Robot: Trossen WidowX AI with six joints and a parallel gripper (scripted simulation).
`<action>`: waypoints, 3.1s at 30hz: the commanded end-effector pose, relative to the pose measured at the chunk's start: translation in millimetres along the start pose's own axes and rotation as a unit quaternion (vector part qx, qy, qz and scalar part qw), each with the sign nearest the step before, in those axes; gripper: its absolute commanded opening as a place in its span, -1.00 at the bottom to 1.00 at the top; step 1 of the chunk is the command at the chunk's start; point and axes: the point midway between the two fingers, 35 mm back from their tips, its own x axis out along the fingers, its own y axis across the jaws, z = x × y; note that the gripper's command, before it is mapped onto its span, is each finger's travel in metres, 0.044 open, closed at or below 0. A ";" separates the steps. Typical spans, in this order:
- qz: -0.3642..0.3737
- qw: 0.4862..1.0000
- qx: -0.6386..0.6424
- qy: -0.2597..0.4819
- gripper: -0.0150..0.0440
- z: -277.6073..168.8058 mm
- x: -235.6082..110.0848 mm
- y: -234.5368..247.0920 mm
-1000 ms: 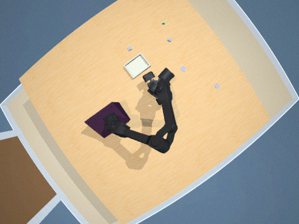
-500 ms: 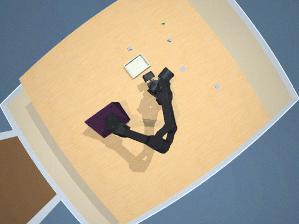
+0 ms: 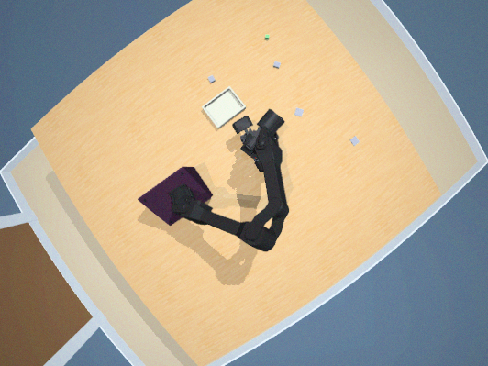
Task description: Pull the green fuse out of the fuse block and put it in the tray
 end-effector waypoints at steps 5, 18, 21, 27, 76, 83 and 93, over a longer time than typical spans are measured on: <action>0.002 1.000 0.003 0.000 -0.49 0.5 -4.2 0.4; 0.001 1.000 0.002 0.000 -0.49 0.4 -10.6 0.4; 0.001 1.000 0.002 0.001 -0.49 0.3 -12.1 0.4; 0.001 1.000 0.002 0.001 -0.49 0.2 -15.0 0.3; 0.009 1.000 0.000 -0.001 -0.49 7.4 -53.2 61.2; 0.010 1.000 0.000 0.000 -0.49 5.4 -54.7 99.7; 0.009 1.000 0.001 0.000 -0.49 -6.0 -53.3 154.4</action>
